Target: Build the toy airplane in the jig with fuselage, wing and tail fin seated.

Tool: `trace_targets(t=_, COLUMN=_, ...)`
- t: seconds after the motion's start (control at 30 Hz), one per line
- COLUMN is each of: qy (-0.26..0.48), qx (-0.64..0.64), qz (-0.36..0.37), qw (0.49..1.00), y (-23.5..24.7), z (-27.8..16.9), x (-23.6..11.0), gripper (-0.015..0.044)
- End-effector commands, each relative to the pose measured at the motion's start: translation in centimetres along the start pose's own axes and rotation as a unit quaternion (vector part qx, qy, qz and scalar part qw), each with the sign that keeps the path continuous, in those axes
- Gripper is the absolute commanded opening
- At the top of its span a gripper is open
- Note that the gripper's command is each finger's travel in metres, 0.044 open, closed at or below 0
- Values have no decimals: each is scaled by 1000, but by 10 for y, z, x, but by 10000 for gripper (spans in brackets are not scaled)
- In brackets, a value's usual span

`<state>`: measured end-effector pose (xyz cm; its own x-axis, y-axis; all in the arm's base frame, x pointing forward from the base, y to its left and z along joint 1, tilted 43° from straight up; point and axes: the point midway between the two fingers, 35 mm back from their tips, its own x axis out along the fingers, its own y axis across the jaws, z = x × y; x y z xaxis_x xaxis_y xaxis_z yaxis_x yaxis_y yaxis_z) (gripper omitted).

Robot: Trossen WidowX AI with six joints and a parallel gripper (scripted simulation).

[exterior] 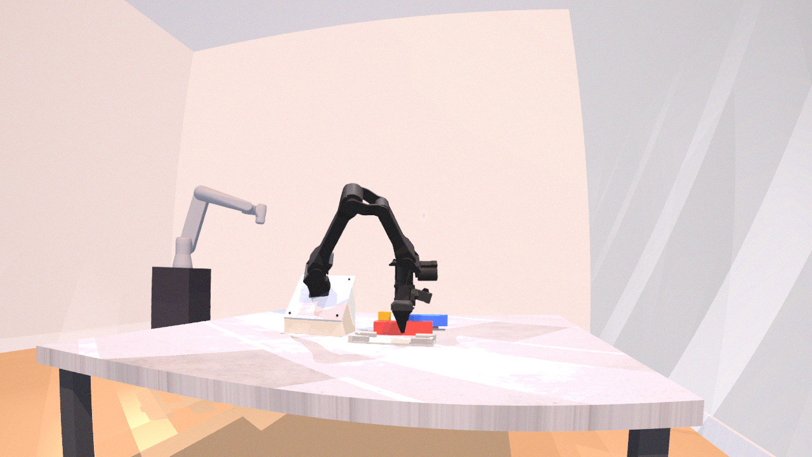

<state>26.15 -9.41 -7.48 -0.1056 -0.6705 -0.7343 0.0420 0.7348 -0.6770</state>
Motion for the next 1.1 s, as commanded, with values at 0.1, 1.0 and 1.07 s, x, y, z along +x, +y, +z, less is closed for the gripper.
trace_targets(t=0.1, qy=1, qx=-4, qz=-3, qw=1000, y=-1, z=-1, x=2, gripper=177)
trace_targets(t=1.0, qy=0, qx=-4, qz=3, qw=1000, y=4, z=7, x=-49, gripper=0)
trace_targets(t=1.07, qy=0, qx=-4, qz=3, qw=1000, y=4, z=7, x=-55, gripper=0)
